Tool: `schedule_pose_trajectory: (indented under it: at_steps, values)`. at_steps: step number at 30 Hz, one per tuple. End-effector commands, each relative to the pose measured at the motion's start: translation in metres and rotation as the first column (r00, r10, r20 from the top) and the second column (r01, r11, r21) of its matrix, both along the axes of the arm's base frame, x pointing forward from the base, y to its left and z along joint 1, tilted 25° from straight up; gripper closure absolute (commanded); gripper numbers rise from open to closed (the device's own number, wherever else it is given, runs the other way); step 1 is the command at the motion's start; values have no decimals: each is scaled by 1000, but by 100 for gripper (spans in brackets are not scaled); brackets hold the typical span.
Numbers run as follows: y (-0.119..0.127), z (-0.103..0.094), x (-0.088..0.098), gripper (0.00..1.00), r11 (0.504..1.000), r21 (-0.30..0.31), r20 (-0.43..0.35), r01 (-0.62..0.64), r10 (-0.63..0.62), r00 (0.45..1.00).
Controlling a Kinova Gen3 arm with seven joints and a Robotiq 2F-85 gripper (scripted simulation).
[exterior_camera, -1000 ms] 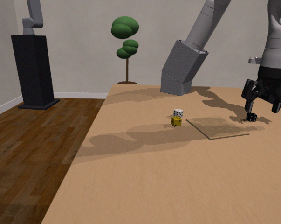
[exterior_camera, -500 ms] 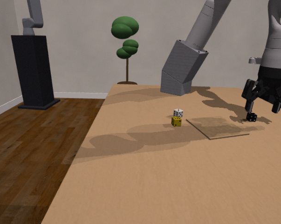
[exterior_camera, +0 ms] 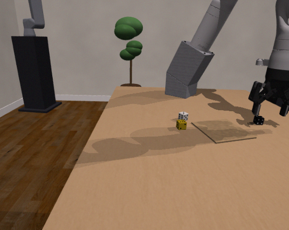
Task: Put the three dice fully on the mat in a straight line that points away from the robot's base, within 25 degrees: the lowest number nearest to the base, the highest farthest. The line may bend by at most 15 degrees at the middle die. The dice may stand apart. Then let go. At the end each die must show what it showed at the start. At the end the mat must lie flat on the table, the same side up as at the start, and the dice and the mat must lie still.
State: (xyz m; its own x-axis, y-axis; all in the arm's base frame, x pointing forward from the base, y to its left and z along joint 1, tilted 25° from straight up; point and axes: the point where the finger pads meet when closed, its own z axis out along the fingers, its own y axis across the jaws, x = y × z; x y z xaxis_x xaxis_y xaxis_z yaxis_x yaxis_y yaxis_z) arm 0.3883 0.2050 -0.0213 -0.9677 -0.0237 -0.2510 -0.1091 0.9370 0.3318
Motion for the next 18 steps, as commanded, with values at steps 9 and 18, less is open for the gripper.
schedule_pose_trajectory:
  at_steps: [9,18]
  values:
    - [0,1,0,0,1000,0,1,0,0,1000]
    - [-3,7,-1,0,1000,0,1,0,0,1000]
